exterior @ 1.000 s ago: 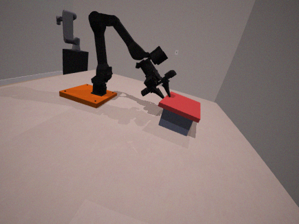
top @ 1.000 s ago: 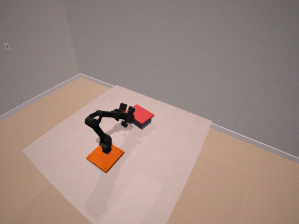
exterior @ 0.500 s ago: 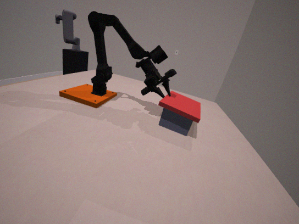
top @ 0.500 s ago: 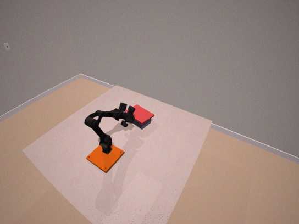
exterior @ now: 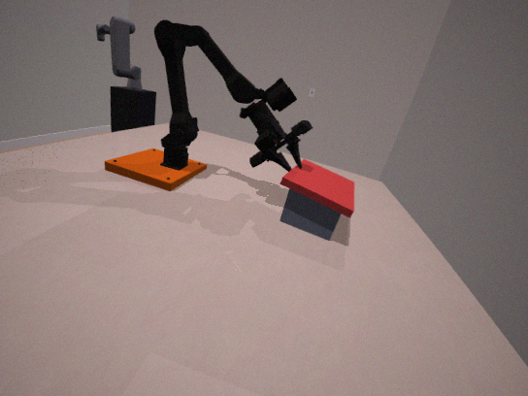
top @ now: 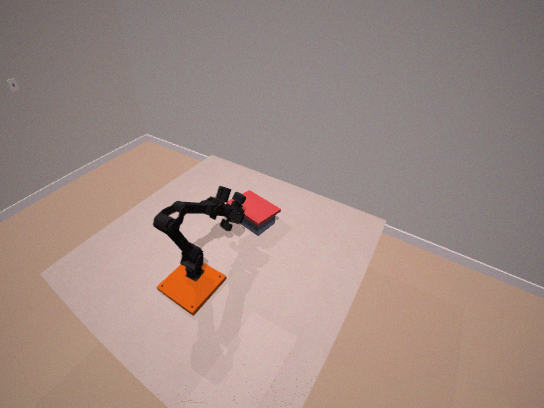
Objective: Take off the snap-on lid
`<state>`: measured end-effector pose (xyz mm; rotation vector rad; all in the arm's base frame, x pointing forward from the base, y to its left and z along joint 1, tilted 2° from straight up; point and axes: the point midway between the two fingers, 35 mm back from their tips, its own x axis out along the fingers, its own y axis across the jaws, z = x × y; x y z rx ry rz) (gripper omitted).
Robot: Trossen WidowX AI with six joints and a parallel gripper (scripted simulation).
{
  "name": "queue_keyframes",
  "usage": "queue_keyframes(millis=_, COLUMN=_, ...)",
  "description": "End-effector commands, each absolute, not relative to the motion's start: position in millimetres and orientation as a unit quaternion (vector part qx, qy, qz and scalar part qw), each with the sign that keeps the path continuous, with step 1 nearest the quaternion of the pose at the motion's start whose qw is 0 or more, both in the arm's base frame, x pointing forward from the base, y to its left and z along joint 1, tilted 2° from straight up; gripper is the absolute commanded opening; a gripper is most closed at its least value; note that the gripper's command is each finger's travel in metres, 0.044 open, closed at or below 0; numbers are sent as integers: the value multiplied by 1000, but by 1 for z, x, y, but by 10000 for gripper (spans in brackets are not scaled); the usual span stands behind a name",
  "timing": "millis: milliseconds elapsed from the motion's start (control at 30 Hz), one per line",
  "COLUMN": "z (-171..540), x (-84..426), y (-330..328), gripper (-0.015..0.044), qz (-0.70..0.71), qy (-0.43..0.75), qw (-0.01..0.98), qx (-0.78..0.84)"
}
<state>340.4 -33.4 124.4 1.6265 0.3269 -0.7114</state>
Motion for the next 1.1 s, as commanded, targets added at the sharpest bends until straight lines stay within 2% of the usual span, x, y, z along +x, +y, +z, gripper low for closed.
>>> queue_keyframes(millis=0, z=125, x=340, y=-33, gripper=0, qz=-310, qy=142, qw=620, qx=707)
queue_keyframes(millis=1067, z=125, x=343, y=-34, gripper=0, qz=-309, qy=142, qw=620, qx=707)
